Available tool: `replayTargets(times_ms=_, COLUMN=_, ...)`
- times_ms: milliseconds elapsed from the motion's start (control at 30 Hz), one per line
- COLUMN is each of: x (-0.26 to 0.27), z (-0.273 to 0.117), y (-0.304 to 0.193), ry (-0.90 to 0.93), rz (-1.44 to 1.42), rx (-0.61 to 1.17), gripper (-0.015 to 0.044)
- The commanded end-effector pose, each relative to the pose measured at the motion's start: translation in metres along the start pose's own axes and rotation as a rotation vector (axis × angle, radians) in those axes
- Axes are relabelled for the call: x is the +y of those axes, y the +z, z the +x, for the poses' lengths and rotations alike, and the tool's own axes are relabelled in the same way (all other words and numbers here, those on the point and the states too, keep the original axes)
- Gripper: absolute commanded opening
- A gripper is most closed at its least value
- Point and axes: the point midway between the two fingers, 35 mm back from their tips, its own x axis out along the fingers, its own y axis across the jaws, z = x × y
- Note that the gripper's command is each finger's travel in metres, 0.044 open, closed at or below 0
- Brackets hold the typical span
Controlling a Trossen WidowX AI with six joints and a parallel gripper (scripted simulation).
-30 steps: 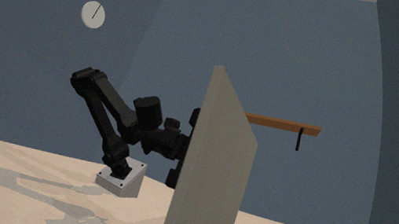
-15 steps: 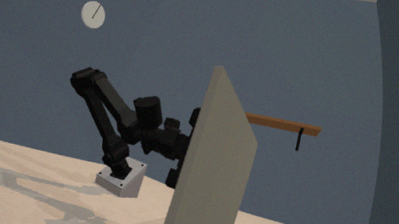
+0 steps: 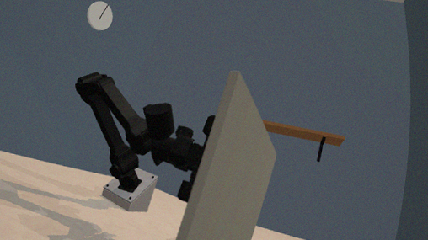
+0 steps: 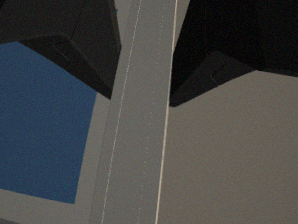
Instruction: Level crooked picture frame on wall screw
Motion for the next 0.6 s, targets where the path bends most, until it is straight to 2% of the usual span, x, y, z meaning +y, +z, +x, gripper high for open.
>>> replayTargets(times_ms=0, x=0.0007, z=0.0000, y=0.0002, ry=-0.002, rz=-0.002, rx=-0.002, gripper=0.0000)
replayTargets(times_ms=567, x=0.0063, z=0.0000, y=-0.0001, ry=-0.002, rz=-0.002, rx=-0.002, gripper=0.0000)
